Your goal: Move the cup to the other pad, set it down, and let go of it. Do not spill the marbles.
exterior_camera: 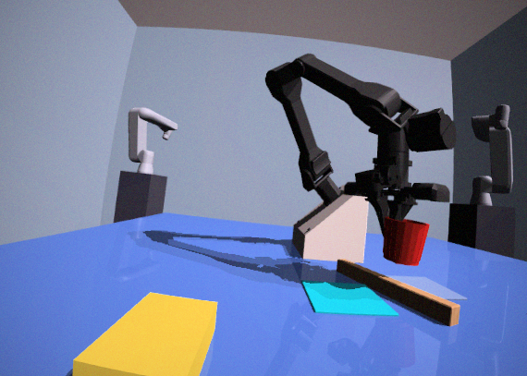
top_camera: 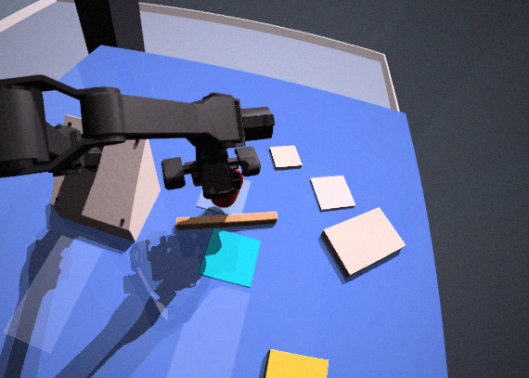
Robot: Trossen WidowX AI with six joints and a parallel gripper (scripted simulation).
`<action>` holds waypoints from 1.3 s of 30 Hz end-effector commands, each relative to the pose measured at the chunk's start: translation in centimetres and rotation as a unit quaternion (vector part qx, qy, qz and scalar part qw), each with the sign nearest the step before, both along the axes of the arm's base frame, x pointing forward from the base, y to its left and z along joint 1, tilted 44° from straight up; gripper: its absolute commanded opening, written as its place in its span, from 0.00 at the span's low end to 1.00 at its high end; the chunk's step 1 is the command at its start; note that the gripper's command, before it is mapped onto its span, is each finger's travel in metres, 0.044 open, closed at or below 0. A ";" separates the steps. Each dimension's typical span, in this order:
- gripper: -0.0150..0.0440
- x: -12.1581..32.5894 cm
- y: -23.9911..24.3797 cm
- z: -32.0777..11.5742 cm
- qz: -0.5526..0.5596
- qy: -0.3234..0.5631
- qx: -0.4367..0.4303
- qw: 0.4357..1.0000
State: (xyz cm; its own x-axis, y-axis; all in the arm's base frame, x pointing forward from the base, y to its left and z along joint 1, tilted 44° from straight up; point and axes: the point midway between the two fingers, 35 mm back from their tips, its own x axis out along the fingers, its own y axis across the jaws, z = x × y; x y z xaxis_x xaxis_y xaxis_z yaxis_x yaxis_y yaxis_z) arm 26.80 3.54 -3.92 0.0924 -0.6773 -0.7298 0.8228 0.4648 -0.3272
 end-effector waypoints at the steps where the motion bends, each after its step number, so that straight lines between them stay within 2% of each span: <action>1: 0.25 0.5 -0.5 0.7 0.003 -0.001 -0.001 1.000; 39: 0.25 5.3 -7.2 8.3 0.003 -0.002 -0.004 1.000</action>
